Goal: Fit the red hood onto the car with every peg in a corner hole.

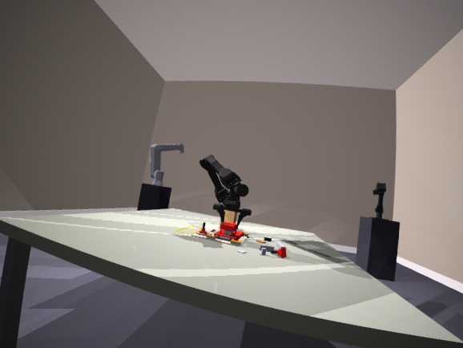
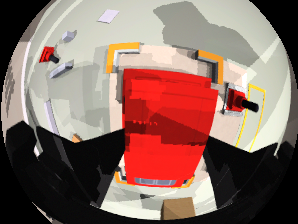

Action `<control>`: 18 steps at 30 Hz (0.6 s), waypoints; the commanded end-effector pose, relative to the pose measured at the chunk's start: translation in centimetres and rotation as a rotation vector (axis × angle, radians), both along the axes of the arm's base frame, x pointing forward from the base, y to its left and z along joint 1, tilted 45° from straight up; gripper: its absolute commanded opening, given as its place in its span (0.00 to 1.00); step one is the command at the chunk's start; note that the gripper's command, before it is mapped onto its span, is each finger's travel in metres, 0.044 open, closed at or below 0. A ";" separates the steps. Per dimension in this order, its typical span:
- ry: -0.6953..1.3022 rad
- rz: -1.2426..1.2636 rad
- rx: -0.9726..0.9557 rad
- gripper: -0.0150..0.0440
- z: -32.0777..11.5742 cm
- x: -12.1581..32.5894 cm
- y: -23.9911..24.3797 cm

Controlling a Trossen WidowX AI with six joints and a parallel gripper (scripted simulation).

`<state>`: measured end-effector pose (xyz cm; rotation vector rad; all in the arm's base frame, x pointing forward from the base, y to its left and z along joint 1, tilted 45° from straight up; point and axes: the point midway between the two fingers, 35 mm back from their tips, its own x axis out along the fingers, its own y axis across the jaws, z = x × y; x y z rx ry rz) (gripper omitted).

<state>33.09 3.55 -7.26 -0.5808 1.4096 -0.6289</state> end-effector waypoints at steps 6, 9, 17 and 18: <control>0.000 0.003 -0.003 0.25 0.0 0.0 -0.1; 0.000 0.003 -0.003 0.25 -0.1 0.0 -0.1; 0.000 0.003 -0.003 0.25 -0.4 0.1 -0.4; 0.000 0.003 -0.003 0.25 -0.4 0.1 -0.4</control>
